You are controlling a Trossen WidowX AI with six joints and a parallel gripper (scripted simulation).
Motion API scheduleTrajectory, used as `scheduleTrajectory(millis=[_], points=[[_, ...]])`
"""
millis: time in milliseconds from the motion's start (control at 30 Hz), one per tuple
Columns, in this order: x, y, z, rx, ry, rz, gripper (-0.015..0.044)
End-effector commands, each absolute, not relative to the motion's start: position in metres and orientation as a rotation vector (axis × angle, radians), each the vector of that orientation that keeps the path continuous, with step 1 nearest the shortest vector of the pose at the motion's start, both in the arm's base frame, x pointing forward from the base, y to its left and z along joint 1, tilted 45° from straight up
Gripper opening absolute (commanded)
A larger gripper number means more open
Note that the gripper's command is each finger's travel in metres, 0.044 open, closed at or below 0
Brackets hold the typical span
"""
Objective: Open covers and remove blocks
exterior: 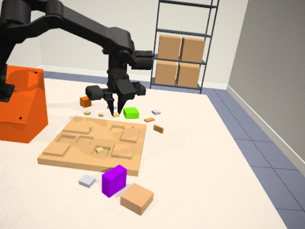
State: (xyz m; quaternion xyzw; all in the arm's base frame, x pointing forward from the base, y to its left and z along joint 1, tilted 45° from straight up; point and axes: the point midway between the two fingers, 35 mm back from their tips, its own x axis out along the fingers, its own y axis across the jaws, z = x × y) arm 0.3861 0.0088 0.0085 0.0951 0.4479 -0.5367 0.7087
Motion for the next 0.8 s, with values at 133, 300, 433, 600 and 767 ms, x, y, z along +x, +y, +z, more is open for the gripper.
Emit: scheduleTrajectory(millis=[133, 300, 433, 600, 767], points=[[0.384, -0.013, 0.031, 0.213, 0.995, -1.182, 0.0080], [0.381, -0.027, 0.045, 0.215, 0.997, -1.180, 0.0080], [0.377, -0.038, 0.056, 0.217, 0.997, -1.179, 0.0080], [0.372, -0.053, 0.069, 0.217, 0.997, -1.178, 0.0080], [0.366, -0.066, 0.082, 0.217, 0.996, -1.177, 0.0080]])
